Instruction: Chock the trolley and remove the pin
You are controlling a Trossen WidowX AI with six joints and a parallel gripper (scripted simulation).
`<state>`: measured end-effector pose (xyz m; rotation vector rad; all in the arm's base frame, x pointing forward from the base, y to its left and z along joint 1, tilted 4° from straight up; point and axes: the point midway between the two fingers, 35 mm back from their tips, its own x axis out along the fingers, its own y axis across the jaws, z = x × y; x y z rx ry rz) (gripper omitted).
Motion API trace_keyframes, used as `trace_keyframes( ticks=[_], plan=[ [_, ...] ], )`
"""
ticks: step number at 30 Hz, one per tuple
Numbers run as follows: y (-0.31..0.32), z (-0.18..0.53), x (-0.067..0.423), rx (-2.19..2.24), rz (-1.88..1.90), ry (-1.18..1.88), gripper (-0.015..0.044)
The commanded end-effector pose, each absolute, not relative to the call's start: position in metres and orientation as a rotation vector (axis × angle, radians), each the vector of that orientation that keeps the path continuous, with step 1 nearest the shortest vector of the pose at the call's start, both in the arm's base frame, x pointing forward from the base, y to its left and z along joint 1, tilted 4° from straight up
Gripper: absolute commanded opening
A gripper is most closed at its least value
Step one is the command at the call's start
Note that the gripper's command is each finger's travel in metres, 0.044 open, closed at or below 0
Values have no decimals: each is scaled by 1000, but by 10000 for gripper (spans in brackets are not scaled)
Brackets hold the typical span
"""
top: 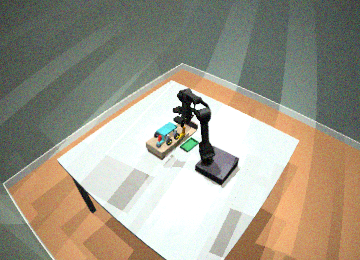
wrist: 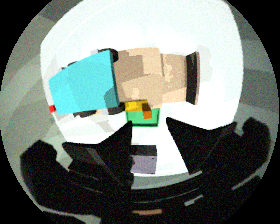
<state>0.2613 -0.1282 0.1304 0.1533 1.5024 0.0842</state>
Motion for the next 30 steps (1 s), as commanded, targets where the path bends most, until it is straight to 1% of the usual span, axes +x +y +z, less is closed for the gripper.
trace_keyframes(
  ticks=[1, 7, 10, 30],
  plan=[
    [-127, 134, 266, 206, 20, 1485, 190],
    [-123, 149, 279, 396, -184, 1410, 190],
    [-110, 161, 287, 398, -233, 1384, 190],
    [-18, 180, 308, 1081, -613, 1378, 190]
  ],
)
